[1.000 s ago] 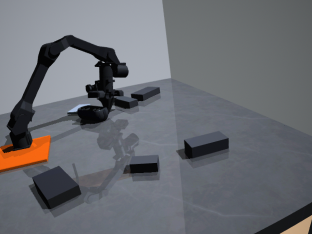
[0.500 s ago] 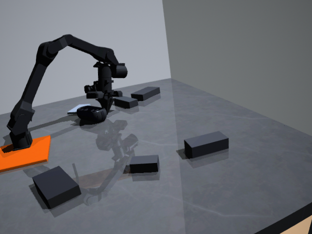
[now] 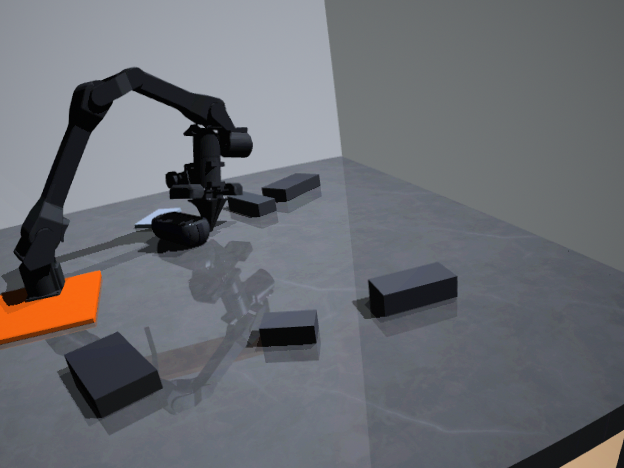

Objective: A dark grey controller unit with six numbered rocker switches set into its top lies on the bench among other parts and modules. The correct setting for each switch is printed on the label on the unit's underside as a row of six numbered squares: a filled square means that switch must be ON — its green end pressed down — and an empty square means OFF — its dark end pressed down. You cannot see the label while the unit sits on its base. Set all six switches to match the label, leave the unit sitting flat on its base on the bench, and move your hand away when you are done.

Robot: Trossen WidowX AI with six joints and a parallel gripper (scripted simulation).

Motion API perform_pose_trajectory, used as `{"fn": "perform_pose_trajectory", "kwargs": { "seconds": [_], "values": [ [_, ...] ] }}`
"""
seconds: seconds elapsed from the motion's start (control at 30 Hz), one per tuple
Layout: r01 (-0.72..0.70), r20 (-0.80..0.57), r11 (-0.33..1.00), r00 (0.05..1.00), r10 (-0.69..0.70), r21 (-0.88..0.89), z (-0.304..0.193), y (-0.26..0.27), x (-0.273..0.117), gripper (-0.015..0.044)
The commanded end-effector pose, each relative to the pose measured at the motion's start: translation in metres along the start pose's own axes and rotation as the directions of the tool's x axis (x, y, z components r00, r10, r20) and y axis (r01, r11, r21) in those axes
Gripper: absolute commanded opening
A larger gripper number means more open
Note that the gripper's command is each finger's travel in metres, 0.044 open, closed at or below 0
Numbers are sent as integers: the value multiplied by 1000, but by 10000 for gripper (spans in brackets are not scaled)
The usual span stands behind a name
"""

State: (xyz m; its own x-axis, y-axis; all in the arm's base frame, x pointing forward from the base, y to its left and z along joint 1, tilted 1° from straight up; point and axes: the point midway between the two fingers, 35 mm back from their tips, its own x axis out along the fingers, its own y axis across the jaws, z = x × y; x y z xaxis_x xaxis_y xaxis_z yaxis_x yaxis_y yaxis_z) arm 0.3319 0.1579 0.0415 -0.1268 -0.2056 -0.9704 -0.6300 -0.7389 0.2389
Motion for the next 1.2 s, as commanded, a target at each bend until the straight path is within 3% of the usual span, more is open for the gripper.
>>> {"fn": "perform_pose_trajectory", "kwargs": {
  "seconds": [0.0, 0.43, 0.83, 1.17],
  "values": [
    [-27, 10, 1000, 1000, 27, -8, 3, 9, 6, 0],
    [-27, 10, 1000, 1000, 27, -8, 5, 15, 8, 0],
    [16, -6, 1000, 1000, -16, -9, -1, -33, -57, 0],
    [53, -21, 998, 998, -53, 19, 10, -30, -66, 0]
  ]
}}
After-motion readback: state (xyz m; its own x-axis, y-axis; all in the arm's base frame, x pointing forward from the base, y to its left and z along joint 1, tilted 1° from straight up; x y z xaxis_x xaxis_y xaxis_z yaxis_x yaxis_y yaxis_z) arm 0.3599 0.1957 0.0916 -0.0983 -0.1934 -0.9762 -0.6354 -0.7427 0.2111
